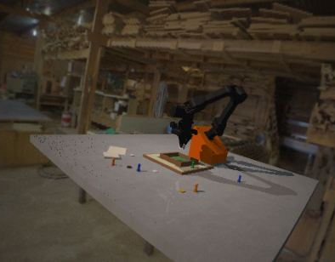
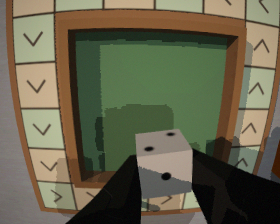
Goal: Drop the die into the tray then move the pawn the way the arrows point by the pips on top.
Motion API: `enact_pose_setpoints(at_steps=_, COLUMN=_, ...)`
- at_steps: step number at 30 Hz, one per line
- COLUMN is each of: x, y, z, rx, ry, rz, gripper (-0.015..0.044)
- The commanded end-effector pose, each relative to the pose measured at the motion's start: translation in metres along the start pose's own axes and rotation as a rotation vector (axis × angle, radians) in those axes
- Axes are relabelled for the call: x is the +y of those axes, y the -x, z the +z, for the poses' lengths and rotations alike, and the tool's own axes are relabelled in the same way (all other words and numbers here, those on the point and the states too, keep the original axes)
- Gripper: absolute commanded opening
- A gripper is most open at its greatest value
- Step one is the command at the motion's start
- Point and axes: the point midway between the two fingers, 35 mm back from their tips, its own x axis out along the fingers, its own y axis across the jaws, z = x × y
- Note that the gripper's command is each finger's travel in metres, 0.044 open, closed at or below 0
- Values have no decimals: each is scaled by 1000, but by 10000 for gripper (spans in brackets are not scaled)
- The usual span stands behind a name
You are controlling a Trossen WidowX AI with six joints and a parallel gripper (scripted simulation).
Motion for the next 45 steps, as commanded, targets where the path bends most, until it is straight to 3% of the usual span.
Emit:
enact_pose_setpoints(at_steps=1, x=-4, y=-3, z=6, rx=1, ry=-85, rz=-6, gripper=0)
enact_pose_setpoints(at_steps=8, x=-6, y=-5, z=6, rx=-43, ry=-87, rz=-29, gripper=0)
enact_pose_setpoints(at_steps=21, x=-15, y=-16, z=10, rx=-457, ry=-96, rz=-132, gripper=0)
enact_pose_setpoints(at_steps=33, x=-14, y=-17, z=9, rx=-827, ry=-79, rz=-52, gripper=0)
enact_pose_setpoints(at_steps=38, x=-13, y=-15, z=8, rx=-846, ry=-78, rz=-43, gripper=0)
enact_pose_setpoints(at_steps=42, x=-1, y=20, z=-17, rx=-846, ry=-77, rz=-41, gripper=0)
enact_pose_setpoints(at_steps=45, x=0, y=23, z=-19, rx=-846, ry=-77, rz=-41, gripper=0)
